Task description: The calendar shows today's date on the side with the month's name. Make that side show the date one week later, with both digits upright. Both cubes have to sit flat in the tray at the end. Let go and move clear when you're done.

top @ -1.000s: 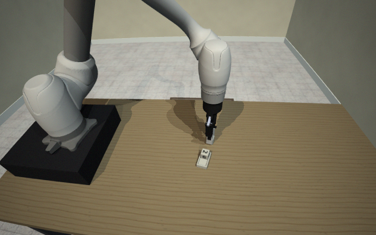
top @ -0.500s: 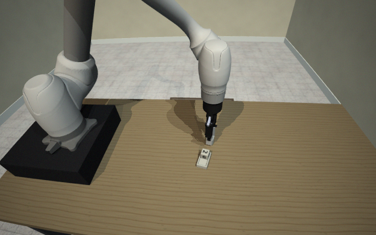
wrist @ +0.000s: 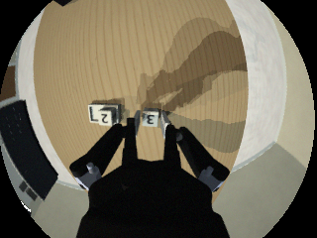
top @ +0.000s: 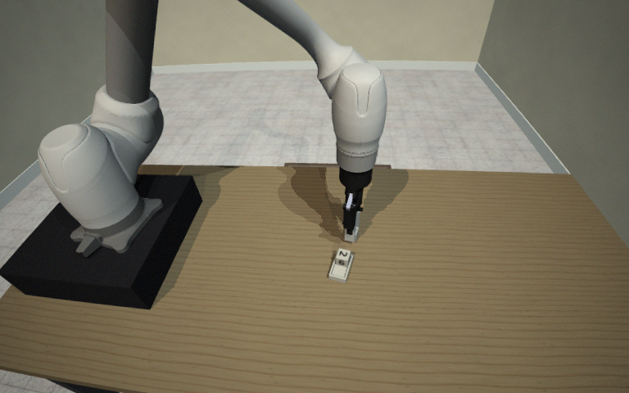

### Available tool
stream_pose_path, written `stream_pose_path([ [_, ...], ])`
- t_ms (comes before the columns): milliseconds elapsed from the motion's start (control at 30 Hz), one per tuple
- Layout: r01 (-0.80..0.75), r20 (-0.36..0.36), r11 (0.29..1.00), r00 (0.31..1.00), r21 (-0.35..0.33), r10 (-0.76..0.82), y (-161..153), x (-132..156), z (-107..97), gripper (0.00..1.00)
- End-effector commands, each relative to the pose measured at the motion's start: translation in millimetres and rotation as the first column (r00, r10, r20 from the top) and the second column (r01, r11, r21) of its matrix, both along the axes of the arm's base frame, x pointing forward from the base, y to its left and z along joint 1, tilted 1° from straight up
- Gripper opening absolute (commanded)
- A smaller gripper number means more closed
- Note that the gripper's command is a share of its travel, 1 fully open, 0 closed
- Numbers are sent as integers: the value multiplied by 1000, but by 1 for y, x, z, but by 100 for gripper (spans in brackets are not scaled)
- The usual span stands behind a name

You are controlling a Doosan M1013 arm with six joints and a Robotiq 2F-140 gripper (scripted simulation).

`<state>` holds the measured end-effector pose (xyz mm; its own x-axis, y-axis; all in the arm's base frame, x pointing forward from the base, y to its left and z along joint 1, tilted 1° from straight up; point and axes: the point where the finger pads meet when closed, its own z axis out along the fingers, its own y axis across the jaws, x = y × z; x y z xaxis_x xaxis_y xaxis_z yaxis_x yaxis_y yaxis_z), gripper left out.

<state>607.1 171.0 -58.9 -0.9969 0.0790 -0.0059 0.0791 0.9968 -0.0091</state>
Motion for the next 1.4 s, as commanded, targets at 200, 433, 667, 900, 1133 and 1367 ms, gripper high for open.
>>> stream_pose_path([
  [200, 0, 0, 1000, 1000, 0, 0, 0, 0, 28, 36],
  [433, 0, 0, 1000, 1000, 0, 0, 1, 0, 65, 36],
  [667, 0, 0, 1000, 1000, 0, 0, 1, 0, 82, 36],
  [900, 0, 0, 1000, 1000, 0, 0, 1, 0, 86, 100],
  [1133, 0, 0, 1000, 1000, 0, 0, 1, 0, 86, 100],
  [1367, 0, 0, 1000, 1000, 0, 0, 1, 0, 86, 100],
])
